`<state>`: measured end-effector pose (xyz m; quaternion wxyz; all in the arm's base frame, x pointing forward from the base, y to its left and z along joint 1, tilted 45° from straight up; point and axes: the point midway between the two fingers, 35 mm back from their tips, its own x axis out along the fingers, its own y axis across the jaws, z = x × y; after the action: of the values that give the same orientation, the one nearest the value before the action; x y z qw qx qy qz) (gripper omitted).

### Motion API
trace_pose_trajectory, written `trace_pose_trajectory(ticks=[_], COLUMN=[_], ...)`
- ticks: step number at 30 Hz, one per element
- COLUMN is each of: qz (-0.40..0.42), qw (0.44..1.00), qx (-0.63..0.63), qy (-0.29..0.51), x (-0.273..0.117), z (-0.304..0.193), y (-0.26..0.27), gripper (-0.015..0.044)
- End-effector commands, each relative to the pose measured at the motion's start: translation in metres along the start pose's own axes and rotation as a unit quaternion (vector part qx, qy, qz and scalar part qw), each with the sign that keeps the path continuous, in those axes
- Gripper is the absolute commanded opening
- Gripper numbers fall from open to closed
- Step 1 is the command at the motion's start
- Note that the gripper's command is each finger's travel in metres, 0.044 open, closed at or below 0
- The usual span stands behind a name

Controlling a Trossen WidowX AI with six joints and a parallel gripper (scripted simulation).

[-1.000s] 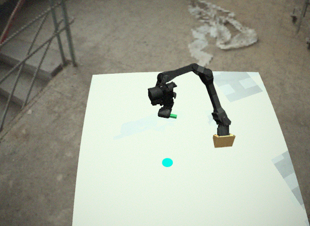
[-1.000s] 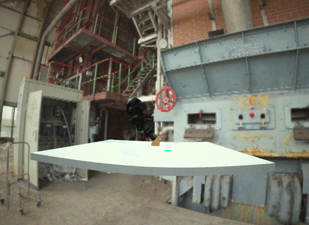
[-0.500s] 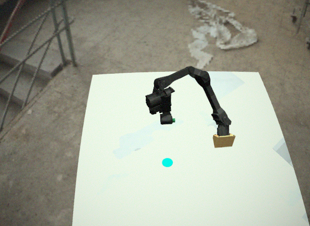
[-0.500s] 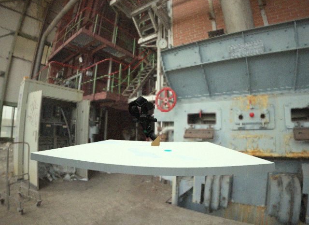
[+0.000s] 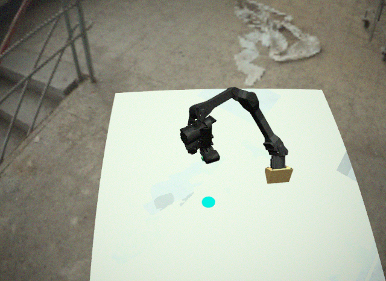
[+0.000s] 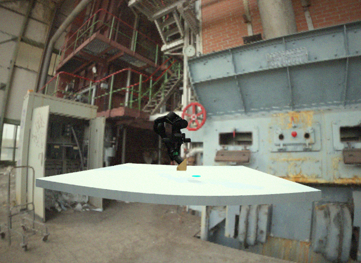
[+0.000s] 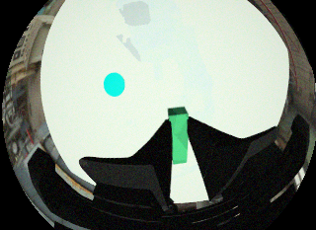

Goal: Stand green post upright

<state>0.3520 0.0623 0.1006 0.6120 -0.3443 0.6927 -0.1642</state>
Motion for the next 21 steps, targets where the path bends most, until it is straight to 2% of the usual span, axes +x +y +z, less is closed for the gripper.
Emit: trace_pose_trajectory(ticks=[1,21], qz=[0.001,-0.006], qw=[0.999,0.968], qx=[-0.046,-0.250], qy=[-0.004,0.001], x=[-0.002,0.001], z=[0.006,0.025], y=[0.014,0.078], gripper=[0.0023,0.0023])
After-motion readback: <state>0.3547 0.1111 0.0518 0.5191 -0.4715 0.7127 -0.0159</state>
